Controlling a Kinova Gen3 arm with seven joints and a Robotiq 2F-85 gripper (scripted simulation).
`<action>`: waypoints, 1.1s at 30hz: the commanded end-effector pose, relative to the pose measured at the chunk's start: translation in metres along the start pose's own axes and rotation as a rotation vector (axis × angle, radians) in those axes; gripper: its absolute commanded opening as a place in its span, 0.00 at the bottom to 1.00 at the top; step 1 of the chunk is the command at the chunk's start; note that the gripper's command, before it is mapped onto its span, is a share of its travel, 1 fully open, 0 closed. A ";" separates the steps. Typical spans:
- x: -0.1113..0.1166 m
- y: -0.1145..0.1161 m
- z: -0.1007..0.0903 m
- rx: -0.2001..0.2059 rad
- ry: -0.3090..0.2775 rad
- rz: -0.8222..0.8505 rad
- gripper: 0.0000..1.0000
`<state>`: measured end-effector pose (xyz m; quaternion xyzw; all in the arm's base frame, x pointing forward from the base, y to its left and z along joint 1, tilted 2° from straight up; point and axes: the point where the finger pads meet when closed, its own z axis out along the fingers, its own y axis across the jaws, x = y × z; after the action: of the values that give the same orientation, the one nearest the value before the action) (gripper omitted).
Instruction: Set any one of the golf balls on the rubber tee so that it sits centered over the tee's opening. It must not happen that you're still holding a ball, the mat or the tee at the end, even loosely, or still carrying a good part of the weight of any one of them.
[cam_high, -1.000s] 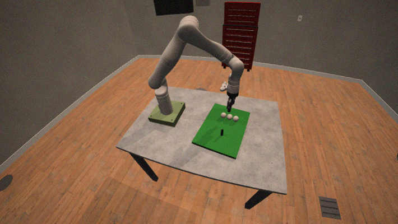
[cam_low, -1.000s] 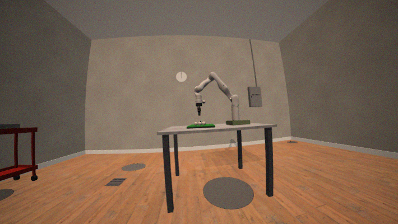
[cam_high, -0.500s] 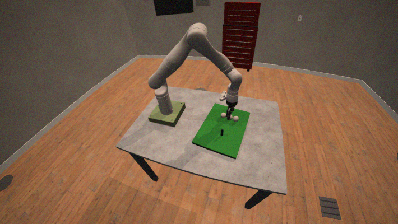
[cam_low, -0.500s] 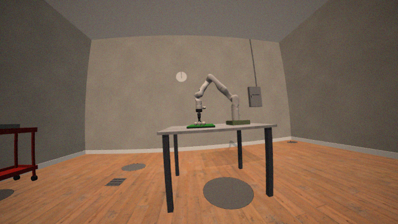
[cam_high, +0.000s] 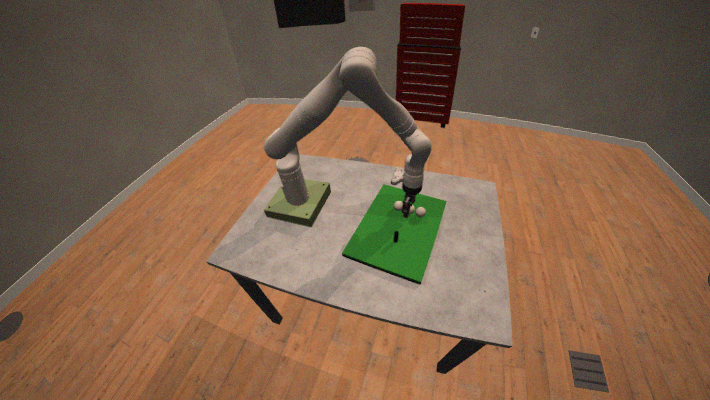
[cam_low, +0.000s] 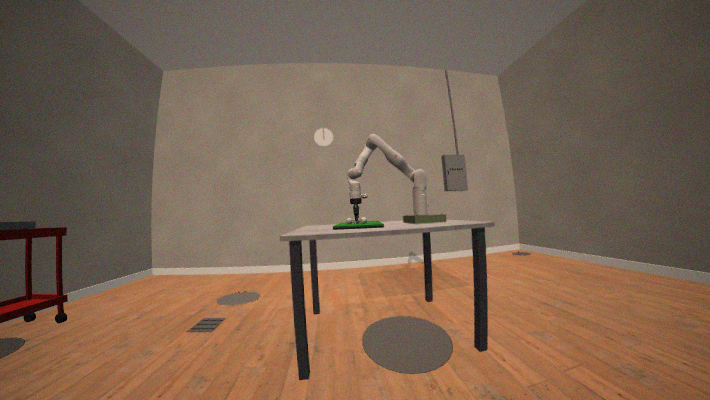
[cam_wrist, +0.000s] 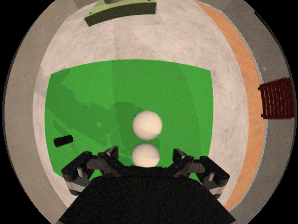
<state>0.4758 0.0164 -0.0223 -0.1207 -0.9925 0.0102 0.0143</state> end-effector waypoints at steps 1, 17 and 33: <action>-0.001 0.000 0.001 0.001 -0.002 0.002 1.00; -0.001 0.000 0.001 0.001 -0.002 0.002 0.00; -0.001 0.000 0.001 0.001 -0.002 0.002 0.00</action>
<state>0.4758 0.0164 -0.0222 -0.1207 -0.9925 0.0102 0.0142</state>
